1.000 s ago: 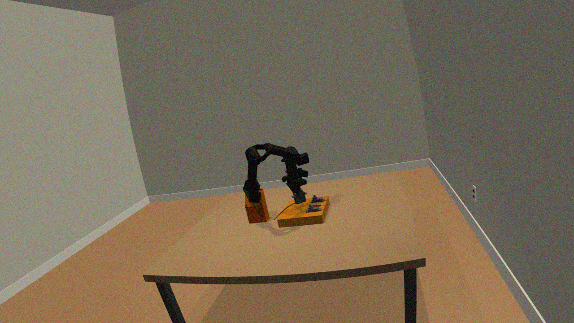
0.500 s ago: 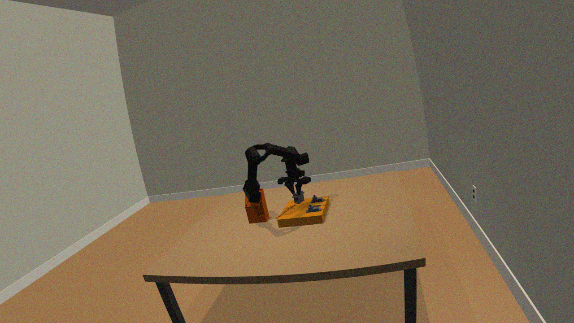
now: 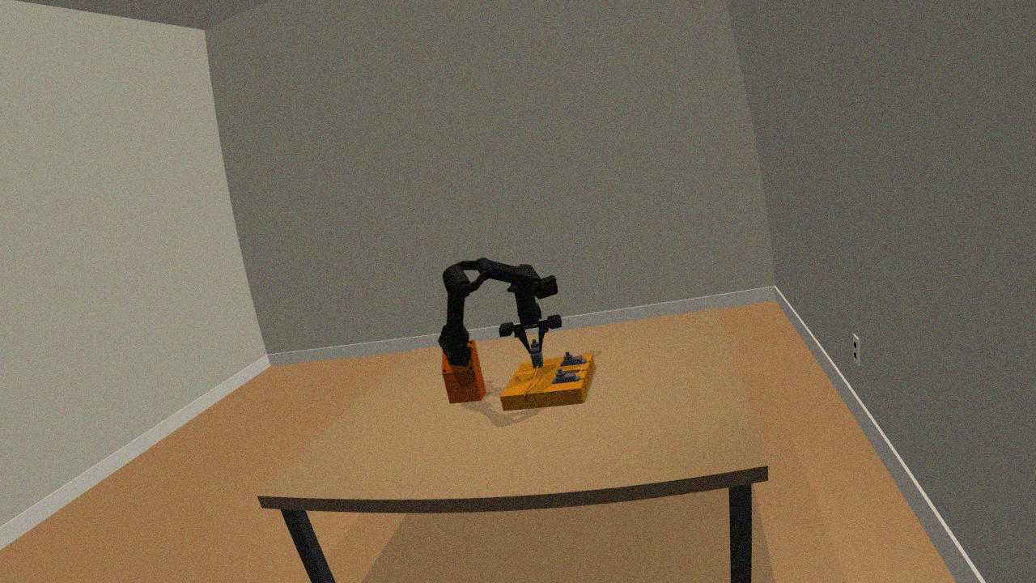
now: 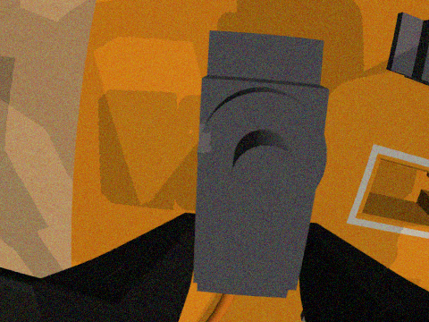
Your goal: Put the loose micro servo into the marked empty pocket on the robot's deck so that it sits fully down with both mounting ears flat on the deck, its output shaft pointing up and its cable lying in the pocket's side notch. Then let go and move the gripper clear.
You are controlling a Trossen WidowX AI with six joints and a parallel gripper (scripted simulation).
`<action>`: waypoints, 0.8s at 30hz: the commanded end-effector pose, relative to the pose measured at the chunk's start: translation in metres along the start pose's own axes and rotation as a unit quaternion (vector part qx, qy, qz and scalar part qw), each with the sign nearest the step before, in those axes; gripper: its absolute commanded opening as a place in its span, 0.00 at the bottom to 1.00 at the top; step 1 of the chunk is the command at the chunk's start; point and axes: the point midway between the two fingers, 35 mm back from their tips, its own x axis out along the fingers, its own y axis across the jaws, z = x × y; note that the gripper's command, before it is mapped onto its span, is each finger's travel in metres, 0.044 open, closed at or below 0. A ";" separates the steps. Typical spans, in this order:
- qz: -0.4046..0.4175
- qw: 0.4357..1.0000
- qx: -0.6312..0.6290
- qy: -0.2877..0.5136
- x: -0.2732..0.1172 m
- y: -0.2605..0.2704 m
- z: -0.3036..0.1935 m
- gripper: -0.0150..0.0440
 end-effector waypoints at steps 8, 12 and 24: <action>-0.001 0.984 -0.179 0.002 -0.001 0.000 -0.001 0.25; -0.001 0.969 -0.247 0.002 -0.001 0.000 -0.001 0.25; -0.001 0.897 -0.442 0.003 -0.001 0.000 -0.001 0.25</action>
